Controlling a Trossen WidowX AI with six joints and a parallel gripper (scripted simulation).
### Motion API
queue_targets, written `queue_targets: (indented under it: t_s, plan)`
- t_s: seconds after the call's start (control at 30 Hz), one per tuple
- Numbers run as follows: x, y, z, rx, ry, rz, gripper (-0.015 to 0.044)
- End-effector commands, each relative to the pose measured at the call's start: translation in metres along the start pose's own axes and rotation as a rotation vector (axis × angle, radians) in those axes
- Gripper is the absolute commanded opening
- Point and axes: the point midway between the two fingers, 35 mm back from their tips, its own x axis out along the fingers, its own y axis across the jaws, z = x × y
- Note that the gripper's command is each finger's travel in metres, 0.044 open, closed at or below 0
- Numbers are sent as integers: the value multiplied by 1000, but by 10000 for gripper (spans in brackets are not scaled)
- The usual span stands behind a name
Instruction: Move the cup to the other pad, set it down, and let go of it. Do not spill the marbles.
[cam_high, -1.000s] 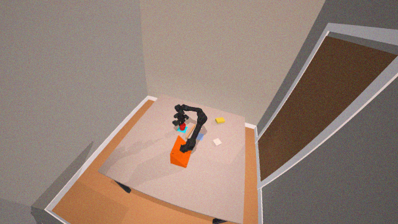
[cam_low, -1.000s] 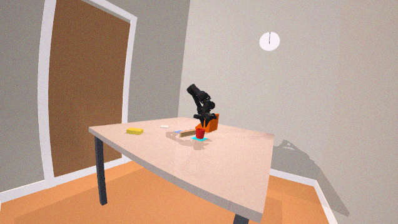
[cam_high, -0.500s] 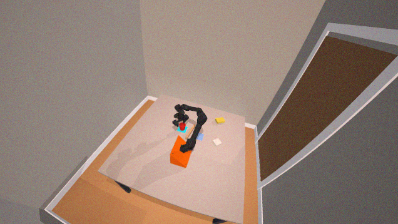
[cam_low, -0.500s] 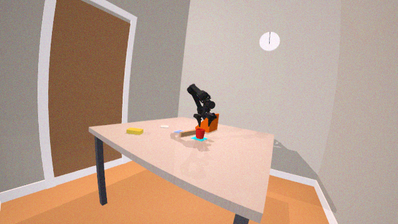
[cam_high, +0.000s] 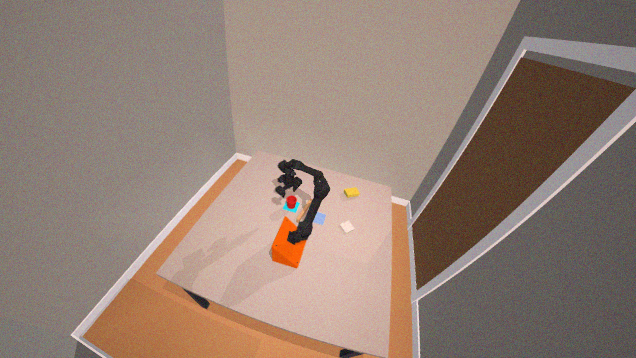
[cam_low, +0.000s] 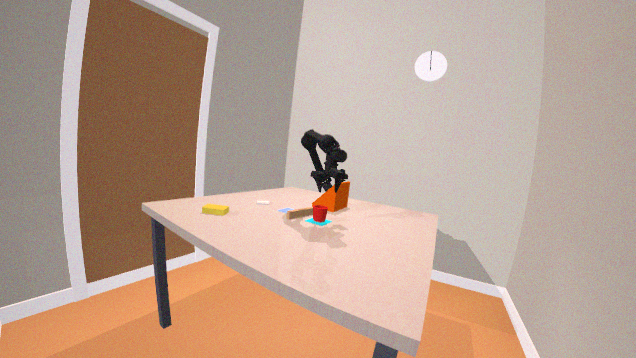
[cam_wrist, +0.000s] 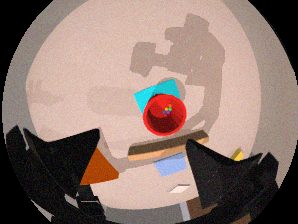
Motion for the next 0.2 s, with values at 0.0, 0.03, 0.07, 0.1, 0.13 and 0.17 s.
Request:
queue_targets:
  t_s: [0.0,0.03,0.07,0.1,0.13,0.17]
  plan:
    - [-9,0,0,8,-10,1,440]
    - [-9,0,0,8,-10,1,440]
    - [-9,0,0,8,-10,1,440]
    - [-4,0,0,1,-2,-1,440]
    - [-4,0,0,1,-2,-1,440]
    - [-4,0,0,1,-2,-1,440]
